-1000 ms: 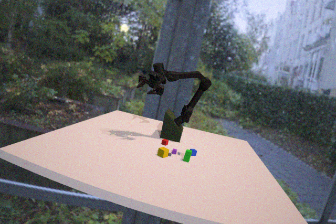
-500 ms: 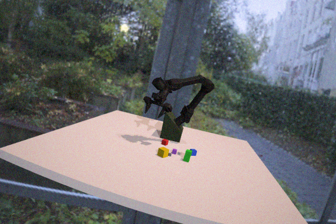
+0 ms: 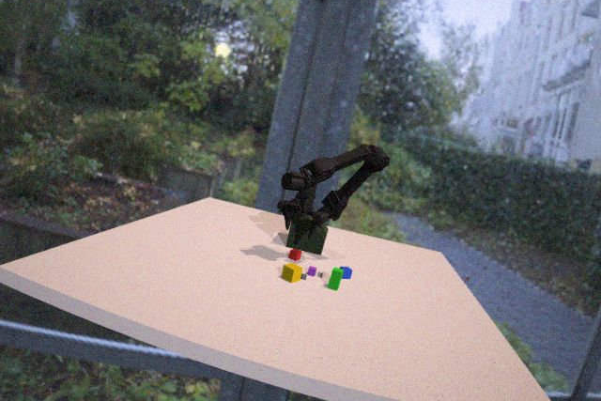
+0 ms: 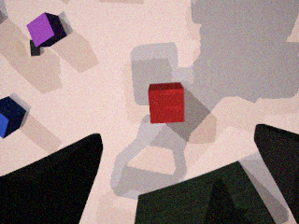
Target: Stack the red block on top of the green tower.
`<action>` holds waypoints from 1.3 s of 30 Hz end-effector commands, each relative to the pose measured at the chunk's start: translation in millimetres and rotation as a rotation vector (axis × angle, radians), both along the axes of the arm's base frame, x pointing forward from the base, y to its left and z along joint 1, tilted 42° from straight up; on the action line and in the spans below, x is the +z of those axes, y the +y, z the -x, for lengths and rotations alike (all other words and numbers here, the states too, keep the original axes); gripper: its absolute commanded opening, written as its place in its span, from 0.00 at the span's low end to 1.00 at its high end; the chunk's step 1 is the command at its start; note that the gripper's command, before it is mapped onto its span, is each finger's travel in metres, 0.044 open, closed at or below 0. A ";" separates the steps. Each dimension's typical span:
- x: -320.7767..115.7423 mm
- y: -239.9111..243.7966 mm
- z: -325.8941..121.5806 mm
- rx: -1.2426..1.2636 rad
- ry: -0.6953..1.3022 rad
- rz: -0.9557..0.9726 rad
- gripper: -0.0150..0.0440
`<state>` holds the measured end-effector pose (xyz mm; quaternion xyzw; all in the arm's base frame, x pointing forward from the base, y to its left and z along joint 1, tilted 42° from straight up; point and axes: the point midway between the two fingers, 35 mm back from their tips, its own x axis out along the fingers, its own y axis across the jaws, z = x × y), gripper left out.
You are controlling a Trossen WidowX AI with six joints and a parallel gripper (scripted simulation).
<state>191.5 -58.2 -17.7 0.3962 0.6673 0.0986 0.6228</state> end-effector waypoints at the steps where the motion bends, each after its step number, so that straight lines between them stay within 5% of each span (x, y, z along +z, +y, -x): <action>1: 2.0 4.2 2.1 0.014 0.019 -0.008 1.00; 39: -56.5 58.3 -5.6 0.013 0.018 -0.010 1.00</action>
